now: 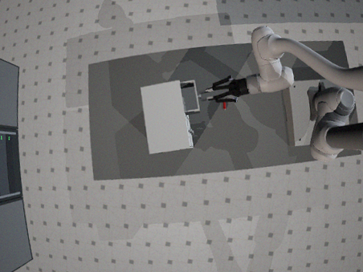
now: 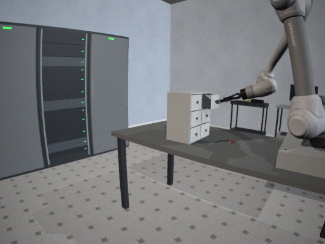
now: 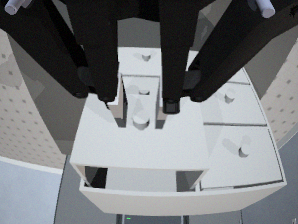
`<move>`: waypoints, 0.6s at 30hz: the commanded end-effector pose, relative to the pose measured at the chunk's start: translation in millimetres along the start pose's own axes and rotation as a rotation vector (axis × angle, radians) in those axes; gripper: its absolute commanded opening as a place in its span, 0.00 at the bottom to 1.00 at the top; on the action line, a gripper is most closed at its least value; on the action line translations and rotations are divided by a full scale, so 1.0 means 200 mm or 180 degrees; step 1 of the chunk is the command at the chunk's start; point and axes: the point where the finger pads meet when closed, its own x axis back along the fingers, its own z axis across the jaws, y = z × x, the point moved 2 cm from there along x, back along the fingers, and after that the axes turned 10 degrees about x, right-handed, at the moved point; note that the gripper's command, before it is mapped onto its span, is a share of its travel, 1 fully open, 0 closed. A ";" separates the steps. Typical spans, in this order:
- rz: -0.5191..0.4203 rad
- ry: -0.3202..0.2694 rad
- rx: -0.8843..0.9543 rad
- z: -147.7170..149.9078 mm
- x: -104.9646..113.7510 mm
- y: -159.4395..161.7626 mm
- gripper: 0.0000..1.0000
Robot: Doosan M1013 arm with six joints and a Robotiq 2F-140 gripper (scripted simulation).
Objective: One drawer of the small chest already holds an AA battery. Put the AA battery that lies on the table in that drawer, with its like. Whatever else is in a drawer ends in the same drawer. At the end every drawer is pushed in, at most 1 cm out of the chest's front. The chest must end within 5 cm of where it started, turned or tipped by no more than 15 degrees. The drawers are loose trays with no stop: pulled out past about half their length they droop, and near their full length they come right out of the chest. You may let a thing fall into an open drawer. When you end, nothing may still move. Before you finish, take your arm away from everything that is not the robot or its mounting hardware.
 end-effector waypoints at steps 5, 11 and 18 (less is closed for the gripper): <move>0.0000 -0.0001 0.0000 -0.01 0.14 0.05 0.20; 0.0000 -0.0001 0.0000 -0.01 0.19 0.07 0.20; 0.0000 -0.0001 0.0000 -0.01 0.23 0.07 0.20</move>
